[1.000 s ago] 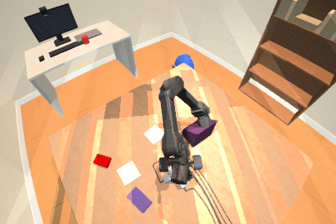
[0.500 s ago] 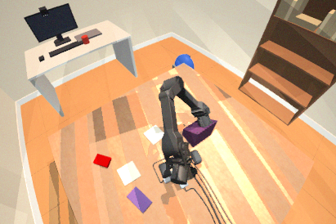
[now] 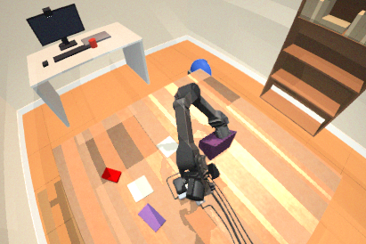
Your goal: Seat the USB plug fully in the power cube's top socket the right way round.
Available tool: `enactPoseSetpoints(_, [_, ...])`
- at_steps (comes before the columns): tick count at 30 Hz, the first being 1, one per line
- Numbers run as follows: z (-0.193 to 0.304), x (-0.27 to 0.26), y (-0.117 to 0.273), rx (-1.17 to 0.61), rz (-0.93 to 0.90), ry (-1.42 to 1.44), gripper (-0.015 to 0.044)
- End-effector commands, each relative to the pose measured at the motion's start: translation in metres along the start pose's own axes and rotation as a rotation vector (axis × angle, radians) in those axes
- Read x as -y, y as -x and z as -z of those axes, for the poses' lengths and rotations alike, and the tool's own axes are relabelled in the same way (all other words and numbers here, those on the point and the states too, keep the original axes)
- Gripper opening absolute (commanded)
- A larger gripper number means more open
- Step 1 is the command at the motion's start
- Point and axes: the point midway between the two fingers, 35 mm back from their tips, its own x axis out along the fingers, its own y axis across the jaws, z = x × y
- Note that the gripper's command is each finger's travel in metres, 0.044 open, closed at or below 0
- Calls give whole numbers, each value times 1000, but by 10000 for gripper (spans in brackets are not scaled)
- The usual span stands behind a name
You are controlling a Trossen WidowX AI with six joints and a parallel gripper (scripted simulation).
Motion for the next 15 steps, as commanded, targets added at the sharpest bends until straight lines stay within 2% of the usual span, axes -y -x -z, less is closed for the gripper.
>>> enactPoseSetpoints(1, [0,0,-1,-3,0,2,0])
enactPoseSetpoints(15, [1,0,-2,-10,0,8,0])
